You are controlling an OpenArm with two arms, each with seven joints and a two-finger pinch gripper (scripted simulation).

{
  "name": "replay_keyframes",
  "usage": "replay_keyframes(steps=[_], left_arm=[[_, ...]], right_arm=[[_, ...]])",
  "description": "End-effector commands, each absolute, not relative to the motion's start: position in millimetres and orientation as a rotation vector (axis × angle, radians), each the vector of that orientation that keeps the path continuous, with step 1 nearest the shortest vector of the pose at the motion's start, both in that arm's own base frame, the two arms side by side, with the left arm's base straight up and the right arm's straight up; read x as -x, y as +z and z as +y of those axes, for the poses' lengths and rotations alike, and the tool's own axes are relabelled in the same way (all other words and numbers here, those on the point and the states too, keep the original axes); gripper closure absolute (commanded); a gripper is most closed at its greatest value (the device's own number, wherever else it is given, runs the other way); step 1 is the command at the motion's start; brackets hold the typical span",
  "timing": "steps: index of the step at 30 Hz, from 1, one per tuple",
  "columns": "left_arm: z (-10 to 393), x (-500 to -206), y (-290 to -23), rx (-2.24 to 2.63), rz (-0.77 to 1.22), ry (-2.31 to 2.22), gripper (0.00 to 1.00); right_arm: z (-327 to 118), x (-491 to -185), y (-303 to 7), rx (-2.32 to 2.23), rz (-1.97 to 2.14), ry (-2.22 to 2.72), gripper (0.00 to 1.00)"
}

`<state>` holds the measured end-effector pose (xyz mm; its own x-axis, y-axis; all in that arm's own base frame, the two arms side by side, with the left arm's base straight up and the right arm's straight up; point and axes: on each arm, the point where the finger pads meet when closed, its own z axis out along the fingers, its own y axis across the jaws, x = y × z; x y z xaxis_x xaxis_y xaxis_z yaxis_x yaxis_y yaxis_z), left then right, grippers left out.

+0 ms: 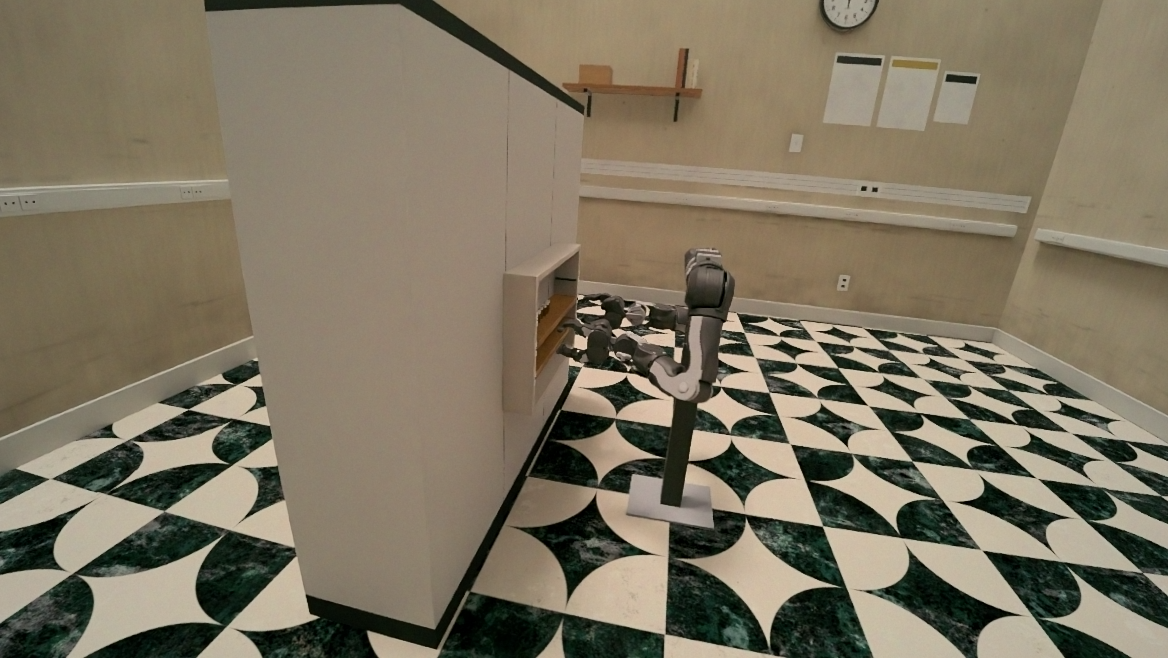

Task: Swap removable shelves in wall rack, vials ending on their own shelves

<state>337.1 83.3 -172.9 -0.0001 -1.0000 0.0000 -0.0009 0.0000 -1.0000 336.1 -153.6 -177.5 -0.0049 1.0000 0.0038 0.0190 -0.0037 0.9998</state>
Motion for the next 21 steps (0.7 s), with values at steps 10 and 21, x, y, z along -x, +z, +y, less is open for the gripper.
replay_keyframes(steps=[10, 21], left_arm=[[83, -323, -172, 1.209, 1.209, -1.209, 0.67], [83, -320, -172, 1.209, 1.209, -1.209, 0.57]], right_arm=[[-155, -323, -172, -1.209, 1.209, 1.209, 0.67], [-155, -320, -172, -1.209, 1.209, 1.209, 0.57]])
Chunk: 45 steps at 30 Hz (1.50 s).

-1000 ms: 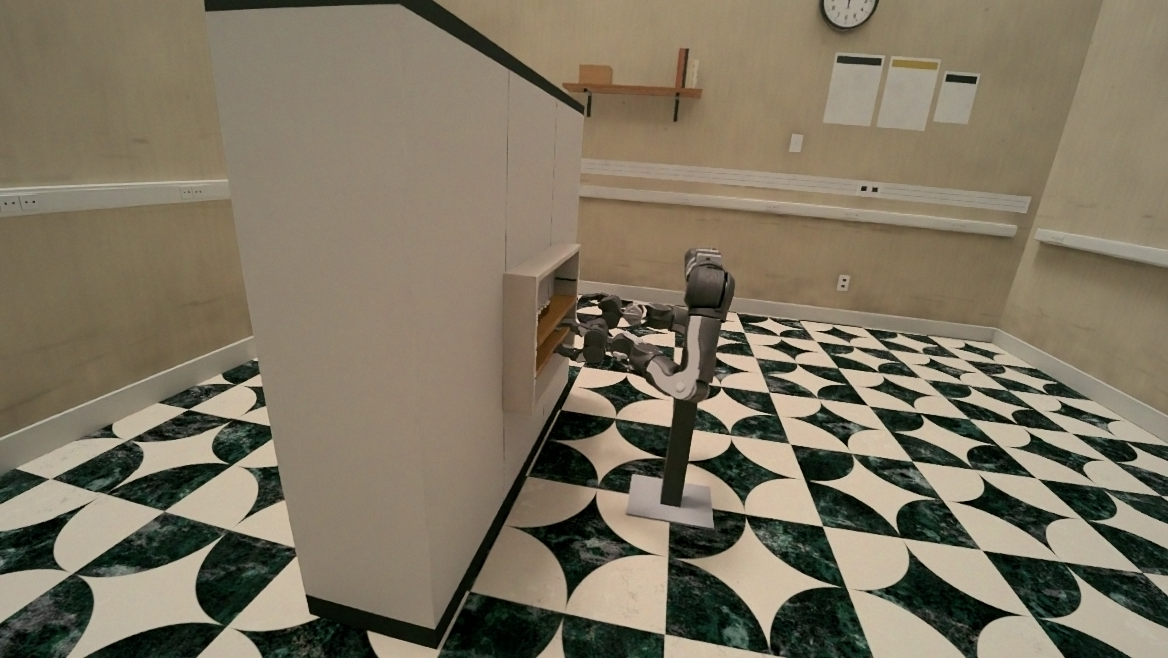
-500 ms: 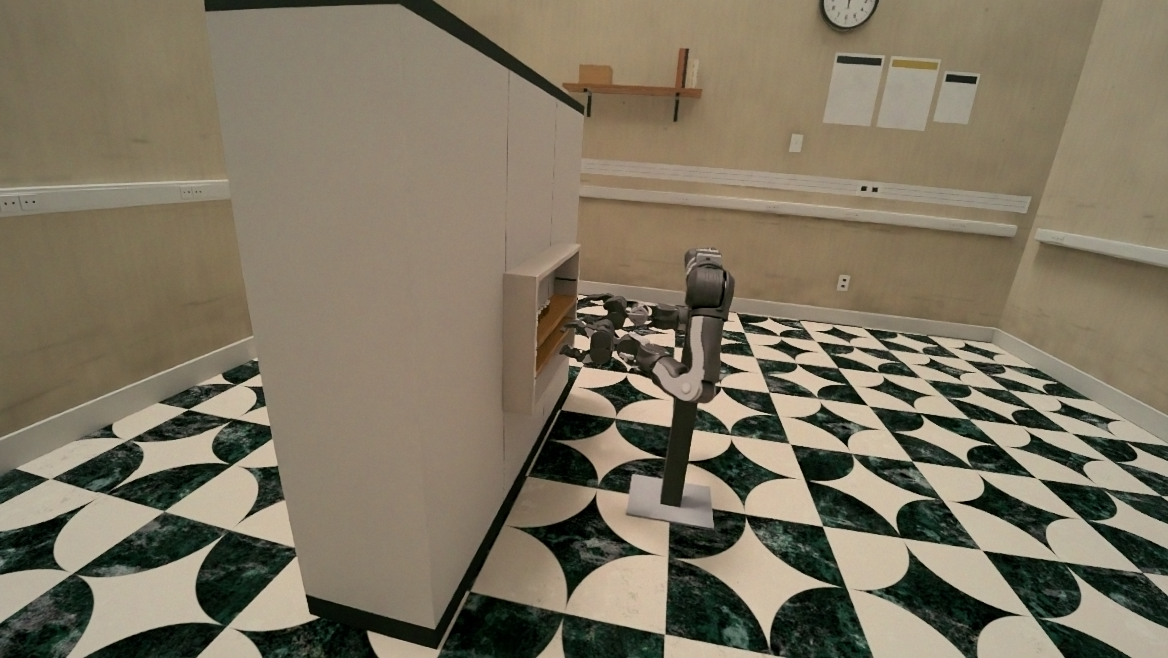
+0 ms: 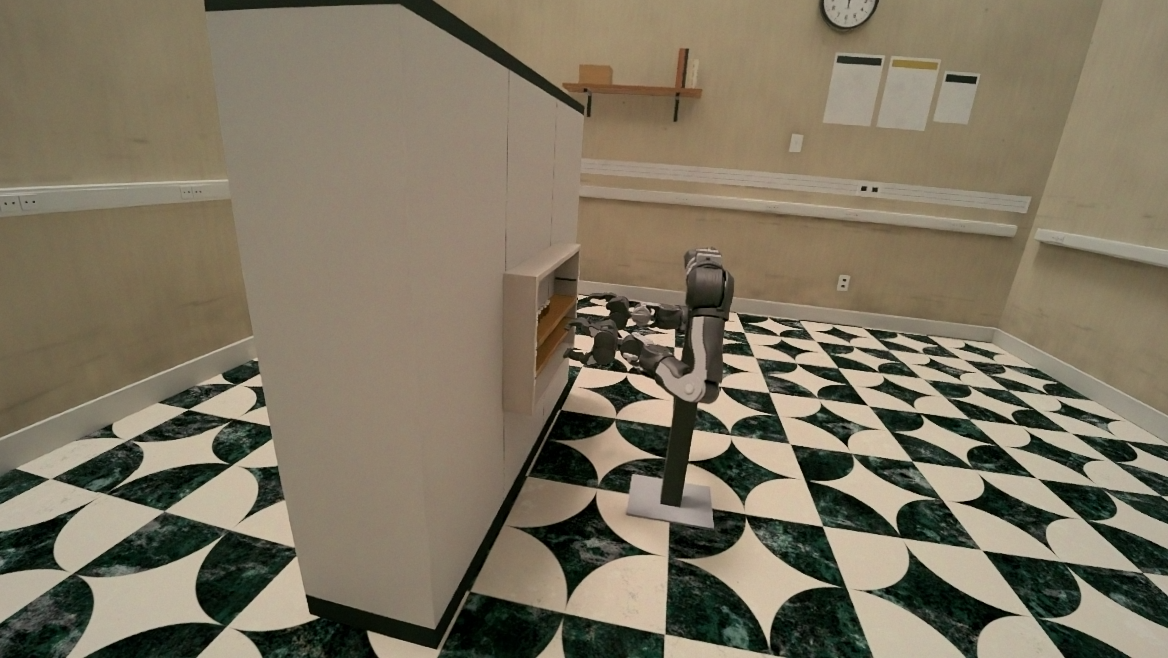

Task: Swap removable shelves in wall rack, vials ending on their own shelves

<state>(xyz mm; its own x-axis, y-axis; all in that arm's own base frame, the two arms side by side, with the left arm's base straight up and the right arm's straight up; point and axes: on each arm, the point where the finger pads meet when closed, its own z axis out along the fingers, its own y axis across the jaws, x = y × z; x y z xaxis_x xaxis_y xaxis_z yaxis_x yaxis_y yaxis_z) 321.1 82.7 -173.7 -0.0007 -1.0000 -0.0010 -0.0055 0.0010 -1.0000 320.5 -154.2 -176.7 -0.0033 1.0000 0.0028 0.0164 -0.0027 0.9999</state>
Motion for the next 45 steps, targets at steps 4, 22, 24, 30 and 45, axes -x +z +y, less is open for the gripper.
replay_keyframes(steps=[4, 22, 24, 30, 45], left_arm=[[83, -319, -172, 1.209, 1.209, -1.209, 0.53], [83, -314, -172, 1.209, 1.209, -1.209, 0.35], [83, -313, -172, 1.209, 1.209, -1.209, 0.34], [83, -312, -172, 1.209, 1.209, -1.209, 0.28], [83, -307, -172, 1.209, 1.209, -1.209, 0.13]], right_arm=[[-155, -319, -172, -1.209, 1.209, 1.209, 0.53], [-155, -314, -172, -1.209, 1.209, 1.209, 0.35], [-155, -313, -172, -1.209, 1.209, 1.209, 0.34], [-155, -312, -172, -1.209, 1.209, 1.209, 0.28], [-155, -307, -172, -1.209, 1.209, 1.209, 0.13]])
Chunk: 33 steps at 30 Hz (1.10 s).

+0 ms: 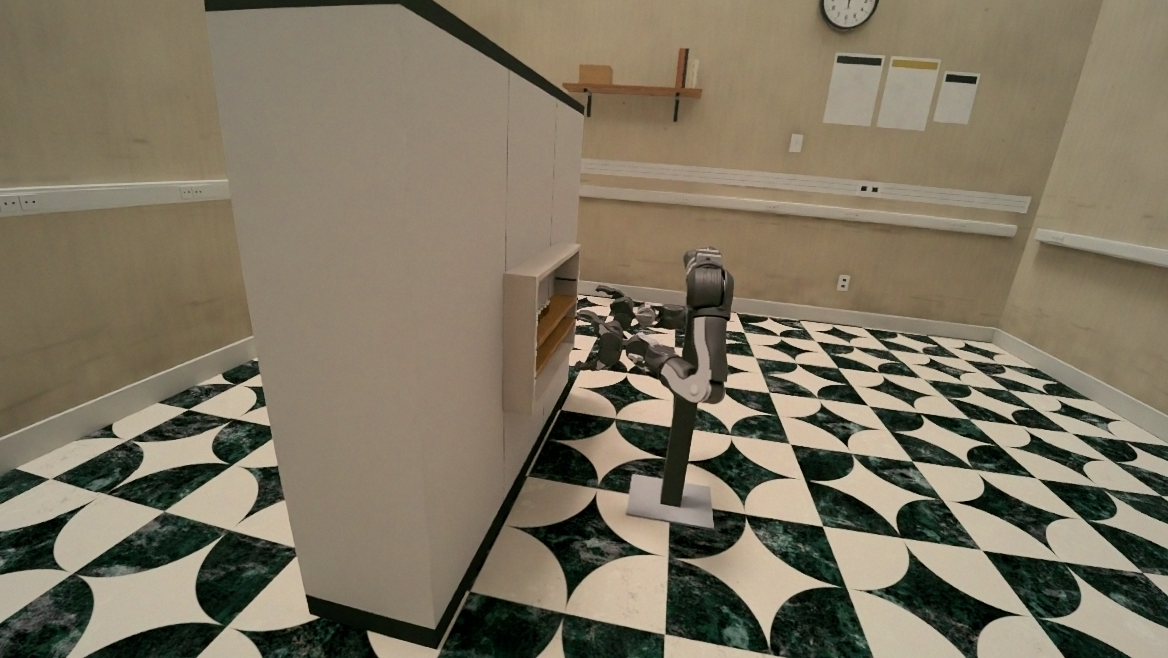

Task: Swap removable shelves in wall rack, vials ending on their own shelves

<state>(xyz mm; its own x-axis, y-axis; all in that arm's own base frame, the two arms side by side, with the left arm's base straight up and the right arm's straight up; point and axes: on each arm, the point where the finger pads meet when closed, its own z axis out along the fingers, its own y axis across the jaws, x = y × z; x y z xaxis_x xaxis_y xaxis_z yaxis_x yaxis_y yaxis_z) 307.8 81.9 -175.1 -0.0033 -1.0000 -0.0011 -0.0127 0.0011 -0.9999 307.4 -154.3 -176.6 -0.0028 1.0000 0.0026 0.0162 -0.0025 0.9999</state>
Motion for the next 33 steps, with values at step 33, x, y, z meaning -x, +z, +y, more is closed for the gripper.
replay_keyframes(steps=[33], left_arm=[[82.8, -303.3, -172.0, 1.209, 1.209, -1.209, 0.0]], right_arm=[[-155.2, -303.3, -172.0, -1.209, 1.209, 1.209, 0.0]])
